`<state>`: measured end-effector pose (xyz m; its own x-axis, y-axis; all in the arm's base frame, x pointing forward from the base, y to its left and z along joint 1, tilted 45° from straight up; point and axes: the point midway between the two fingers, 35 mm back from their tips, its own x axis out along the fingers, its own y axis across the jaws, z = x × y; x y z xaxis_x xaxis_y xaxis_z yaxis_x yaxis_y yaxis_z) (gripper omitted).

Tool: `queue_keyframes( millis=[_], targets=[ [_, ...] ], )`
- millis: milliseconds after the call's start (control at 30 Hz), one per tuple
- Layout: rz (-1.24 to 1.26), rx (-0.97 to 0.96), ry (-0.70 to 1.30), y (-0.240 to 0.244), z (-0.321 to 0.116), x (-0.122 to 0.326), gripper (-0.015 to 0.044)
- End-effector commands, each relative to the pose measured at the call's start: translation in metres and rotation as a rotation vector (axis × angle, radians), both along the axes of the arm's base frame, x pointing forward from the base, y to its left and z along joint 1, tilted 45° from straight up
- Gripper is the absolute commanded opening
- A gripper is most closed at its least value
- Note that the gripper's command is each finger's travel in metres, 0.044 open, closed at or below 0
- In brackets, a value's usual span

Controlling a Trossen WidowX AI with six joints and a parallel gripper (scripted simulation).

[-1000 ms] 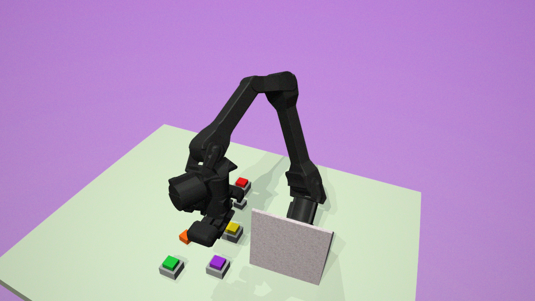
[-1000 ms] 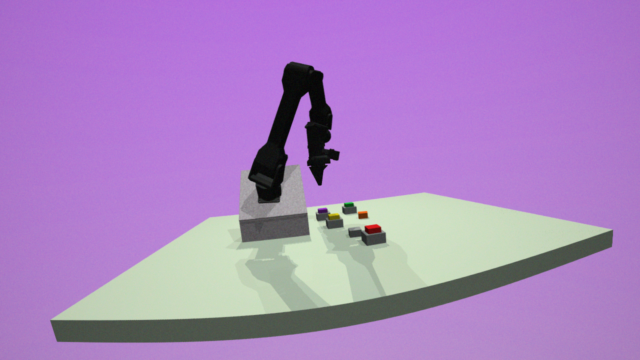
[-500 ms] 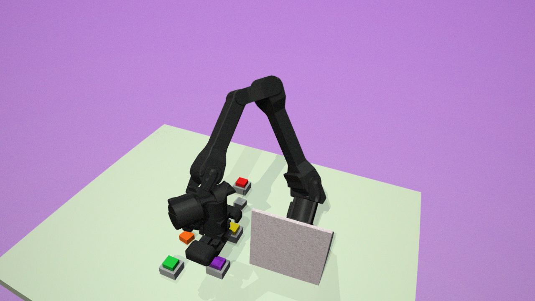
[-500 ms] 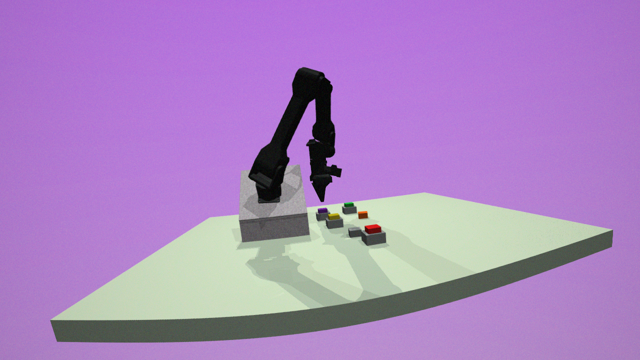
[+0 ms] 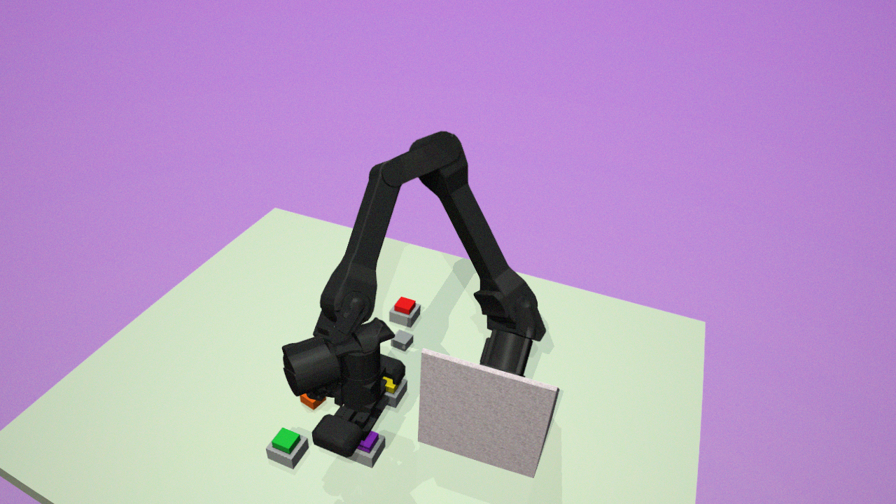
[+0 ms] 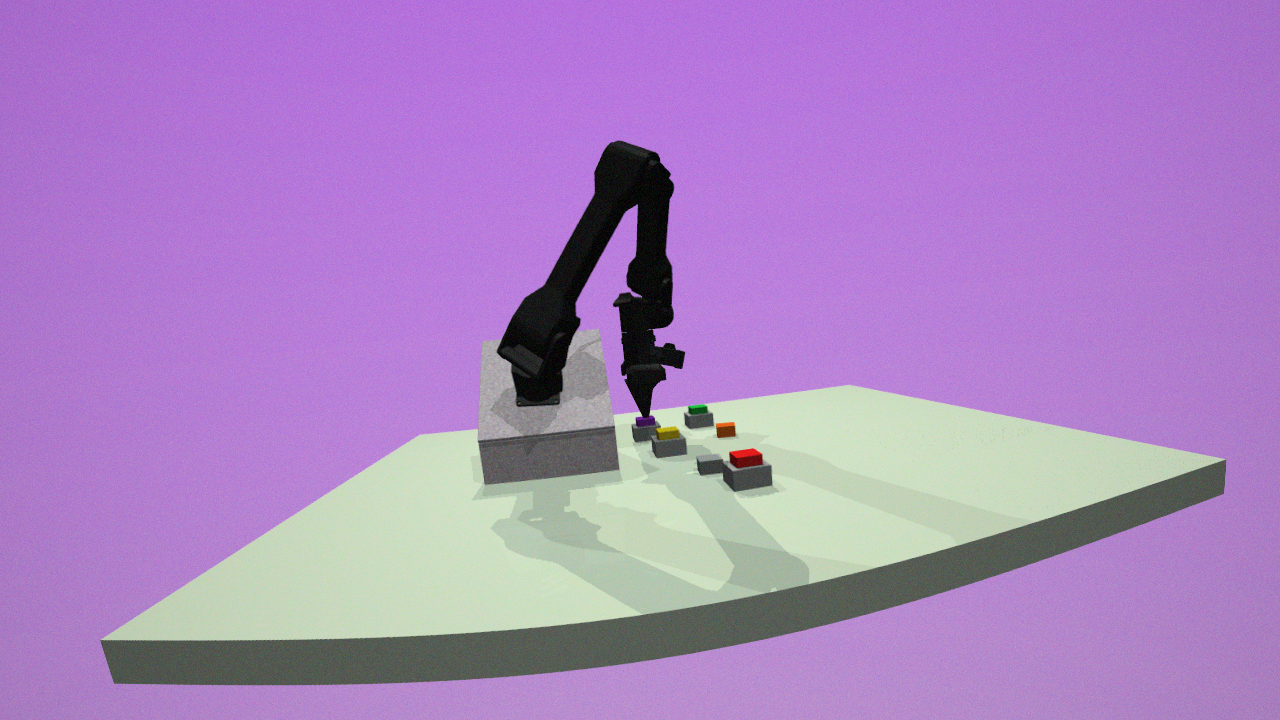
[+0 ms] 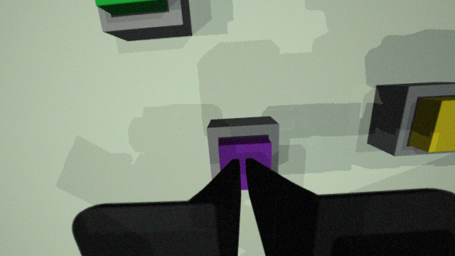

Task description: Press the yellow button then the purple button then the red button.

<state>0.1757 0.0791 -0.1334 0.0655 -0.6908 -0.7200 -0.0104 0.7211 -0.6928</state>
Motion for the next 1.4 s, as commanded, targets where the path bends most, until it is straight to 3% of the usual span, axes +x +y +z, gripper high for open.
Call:
queue_keyframes(
  millis=[0,733,1000,1133,1367],
  targets=[
    [0.004,-0.008,0.006,-0.006,-0.004,-0.002,0.002],
    [0.001,-0.003,0.001,-0.003,-0.002,-0.001,0.002],
    [0.005,-0.006,0.007,0.019,0.022,-0.004,0.002],
    [0.005,-0.004,0.009,0.058,0.061,-0.007,0.002],
    [0.006,0.009,0.013,0.058,0.07,0.001,0.002]
  ],
)
